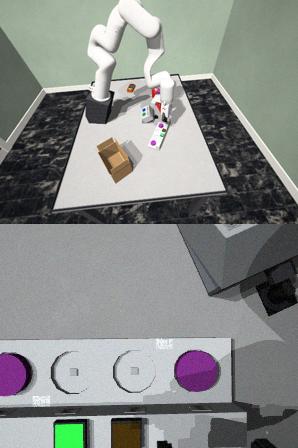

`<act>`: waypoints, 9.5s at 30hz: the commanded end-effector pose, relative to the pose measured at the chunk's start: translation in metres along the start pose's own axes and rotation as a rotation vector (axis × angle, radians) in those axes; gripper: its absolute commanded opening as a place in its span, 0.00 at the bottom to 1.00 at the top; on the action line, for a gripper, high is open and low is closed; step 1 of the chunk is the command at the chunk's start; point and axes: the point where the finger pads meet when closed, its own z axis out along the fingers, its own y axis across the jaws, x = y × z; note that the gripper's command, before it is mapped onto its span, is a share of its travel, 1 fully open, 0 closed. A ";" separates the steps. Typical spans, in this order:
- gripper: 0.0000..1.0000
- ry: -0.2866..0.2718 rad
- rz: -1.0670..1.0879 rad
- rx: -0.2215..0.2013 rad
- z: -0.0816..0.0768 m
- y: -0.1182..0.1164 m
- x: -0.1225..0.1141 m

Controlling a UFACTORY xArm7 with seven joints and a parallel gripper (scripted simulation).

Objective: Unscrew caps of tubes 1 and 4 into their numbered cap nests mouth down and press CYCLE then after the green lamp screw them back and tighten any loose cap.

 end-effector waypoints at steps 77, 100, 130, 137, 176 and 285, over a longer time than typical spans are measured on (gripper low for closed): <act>0.46 -0.009 0.005 0.040 0.092 0.012 0.036; 0.46 -0.009 0.005 0.040 0.095 0.011 0.037; 0.00 -0.009 0.005 0.040 0.102 0.011 0.037; 0.00 -0.009 0.005 0.040 0.087 0.012 0.037; 0.00 -0.012 0.172 0.039 -0.037 0.032 0.045; 0.00 -0.012 0.282 0.037 0.005 0.305 0.177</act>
